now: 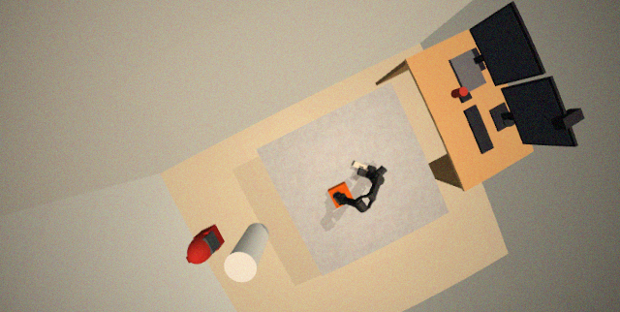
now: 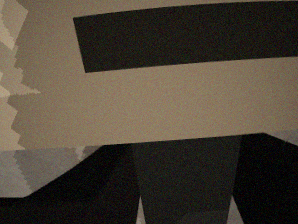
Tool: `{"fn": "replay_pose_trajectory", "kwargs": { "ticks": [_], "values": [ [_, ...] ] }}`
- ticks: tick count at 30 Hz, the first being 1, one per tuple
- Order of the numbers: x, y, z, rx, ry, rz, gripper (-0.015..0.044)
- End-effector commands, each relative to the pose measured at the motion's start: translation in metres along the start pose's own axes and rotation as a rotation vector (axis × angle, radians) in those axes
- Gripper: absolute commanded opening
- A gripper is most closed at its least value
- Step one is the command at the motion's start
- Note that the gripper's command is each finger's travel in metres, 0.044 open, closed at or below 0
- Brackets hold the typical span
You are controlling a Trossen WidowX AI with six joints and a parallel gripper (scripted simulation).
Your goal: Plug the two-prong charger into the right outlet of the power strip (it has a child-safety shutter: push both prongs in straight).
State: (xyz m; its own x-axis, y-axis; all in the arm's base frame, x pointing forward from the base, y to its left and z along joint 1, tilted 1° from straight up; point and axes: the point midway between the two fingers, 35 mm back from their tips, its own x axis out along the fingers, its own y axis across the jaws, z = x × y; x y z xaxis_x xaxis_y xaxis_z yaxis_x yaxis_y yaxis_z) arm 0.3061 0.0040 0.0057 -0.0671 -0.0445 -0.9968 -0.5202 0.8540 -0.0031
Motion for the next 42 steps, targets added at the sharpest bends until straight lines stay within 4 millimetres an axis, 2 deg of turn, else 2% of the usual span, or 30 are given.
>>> {"fn": "replay_pose_trajectory", "kwargs": {
  "ticks": [1,12,42],
  "values": [
    [-0.0001,-0.0003,0.0005,0.000,-0.003,-0.002,0.0157],
    [-0.0001,-0.0003,0.0004,0.000,-0.003,-0.002,0.0440],
    [0.0010,-0.0003,-0.0076,-0.002,-0.030,-0.006,0.0440]
  ]
}}
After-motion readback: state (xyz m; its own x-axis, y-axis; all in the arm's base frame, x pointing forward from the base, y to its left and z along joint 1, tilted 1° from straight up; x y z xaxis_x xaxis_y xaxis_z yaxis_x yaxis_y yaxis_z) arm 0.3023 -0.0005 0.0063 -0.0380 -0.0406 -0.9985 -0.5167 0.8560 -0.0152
